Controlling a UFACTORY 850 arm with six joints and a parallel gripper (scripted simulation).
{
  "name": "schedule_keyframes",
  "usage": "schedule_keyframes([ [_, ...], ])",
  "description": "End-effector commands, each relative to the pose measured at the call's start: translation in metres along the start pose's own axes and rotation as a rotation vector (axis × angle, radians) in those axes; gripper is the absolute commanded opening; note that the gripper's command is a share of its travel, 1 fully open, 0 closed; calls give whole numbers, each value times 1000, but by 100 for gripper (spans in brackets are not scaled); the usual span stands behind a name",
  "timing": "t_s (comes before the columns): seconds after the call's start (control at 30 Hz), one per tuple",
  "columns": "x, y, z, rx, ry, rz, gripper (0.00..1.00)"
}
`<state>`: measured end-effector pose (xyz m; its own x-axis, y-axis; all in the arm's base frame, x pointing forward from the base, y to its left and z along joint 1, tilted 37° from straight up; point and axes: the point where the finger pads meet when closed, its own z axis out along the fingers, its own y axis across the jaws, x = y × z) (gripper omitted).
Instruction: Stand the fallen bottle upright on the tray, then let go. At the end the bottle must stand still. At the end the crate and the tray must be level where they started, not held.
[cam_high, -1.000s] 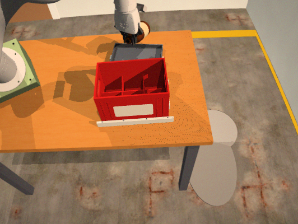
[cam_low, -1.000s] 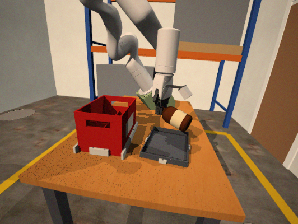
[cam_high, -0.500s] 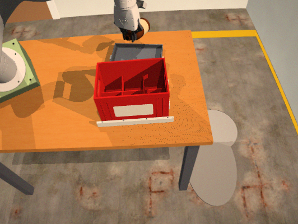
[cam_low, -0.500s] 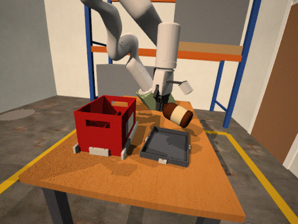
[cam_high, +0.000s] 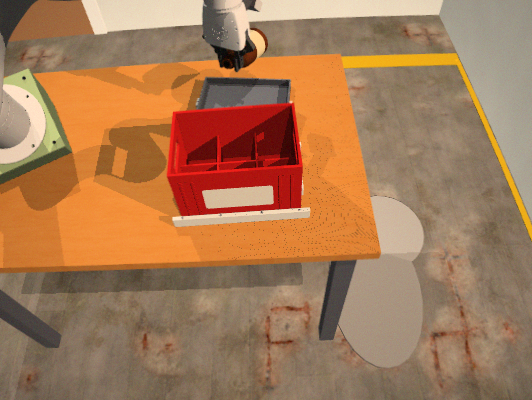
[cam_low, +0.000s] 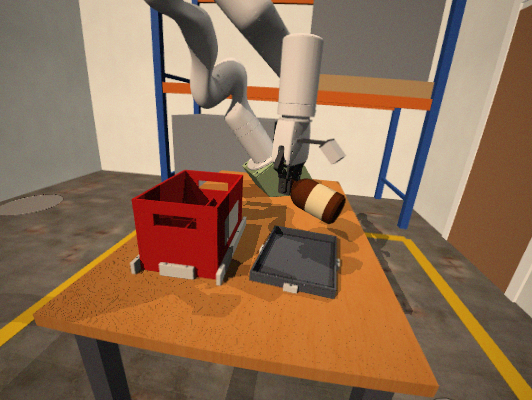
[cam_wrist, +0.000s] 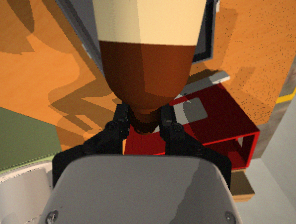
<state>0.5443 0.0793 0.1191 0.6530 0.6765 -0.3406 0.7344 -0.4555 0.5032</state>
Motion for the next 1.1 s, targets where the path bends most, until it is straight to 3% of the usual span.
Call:
schedule_keyframes([
  [0.0, 1, 0, -3, -1, 2, 1, 0],
  [1.07, 1, 0, -7, -1, 2, 1, 0],
])
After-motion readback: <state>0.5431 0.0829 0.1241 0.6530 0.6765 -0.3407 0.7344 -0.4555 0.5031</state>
